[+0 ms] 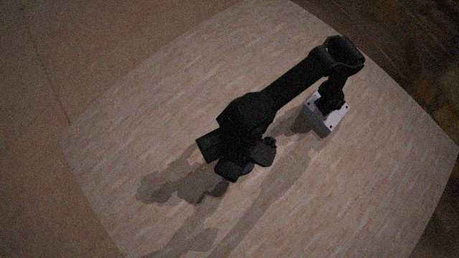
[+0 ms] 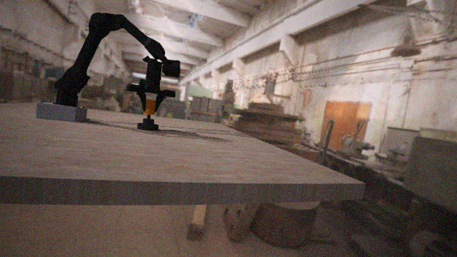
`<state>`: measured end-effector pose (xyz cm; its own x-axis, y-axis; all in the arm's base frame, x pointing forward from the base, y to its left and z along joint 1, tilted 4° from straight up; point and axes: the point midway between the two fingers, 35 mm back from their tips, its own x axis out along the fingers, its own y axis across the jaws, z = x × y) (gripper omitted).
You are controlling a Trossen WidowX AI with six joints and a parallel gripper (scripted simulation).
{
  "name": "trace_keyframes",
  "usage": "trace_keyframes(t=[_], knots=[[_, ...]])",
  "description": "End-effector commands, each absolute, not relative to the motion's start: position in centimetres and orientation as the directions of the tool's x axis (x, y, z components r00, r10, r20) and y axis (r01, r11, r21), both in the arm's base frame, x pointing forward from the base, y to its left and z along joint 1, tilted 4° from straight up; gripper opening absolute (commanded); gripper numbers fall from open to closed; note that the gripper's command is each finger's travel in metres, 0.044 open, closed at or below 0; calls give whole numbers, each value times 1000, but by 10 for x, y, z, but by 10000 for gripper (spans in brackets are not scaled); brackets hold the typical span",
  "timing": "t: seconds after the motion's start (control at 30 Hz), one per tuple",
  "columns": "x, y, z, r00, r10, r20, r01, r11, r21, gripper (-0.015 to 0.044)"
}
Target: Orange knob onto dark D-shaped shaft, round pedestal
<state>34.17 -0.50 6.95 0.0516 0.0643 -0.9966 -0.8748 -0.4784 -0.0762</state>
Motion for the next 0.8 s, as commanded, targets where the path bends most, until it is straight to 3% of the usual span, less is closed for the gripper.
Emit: trace_keyframes(t=[0.0, 0.77], knots=[[342, -5, 69, 52, 66, -996, -812, -578, -81, 0], [342, -4, 66, 52, 66, -996, -806, -586, -81, 0]])
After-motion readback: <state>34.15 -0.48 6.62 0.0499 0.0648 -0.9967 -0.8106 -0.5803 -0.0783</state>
